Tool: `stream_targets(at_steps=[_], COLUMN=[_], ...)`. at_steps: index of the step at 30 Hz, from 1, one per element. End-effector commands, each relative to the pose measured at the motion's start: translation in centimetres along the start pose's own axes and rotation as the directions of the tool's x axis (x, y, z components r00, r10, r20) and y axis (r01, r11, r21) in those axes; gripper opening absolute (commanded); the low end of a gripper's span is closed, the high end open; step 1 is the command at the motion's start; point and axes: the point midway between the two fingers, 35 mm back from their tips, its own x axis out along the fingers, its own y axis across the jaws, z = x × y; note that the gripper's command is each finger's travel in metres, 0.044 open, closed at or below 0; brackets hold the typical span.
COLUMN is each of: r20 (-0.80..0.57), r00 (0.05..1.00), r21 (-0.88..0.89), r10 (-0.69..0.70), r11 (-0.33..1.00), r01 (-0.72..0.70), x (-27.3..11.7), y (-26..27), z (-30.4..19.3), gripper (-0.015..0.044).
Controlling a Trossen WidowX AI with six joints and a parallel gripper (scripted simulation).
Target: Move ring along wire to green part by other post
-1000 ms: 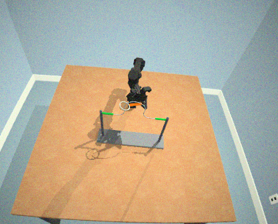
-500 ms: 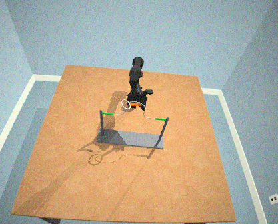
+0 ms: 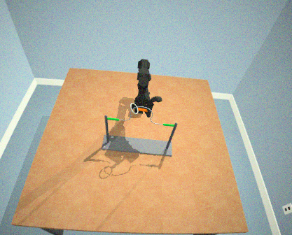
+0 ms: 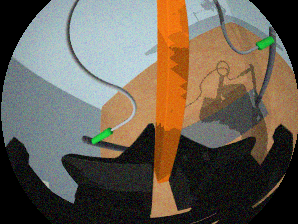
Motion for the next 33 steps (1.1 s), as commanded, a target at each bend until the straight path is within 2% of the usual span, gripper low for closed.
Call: stream_targets(at_steps=[1, 17, 33], r20=[0.010, 0.063, 0.144], r00=[0.999, 0.982, 0.944], r21=[-0.051, -0.258, -0.442], r10=[-0.032, -0.176, -0.298], r11=[0.998, 0.948, 0.834], r01=[0.033, 0.186, 0.330], x=[0.0, 0.0, -0.2], y=[-0.2, -1.6, -3.0], z=[0.1, 0.4, 0.9], gripper=[-0.0150, -0.0150, -0.0150])
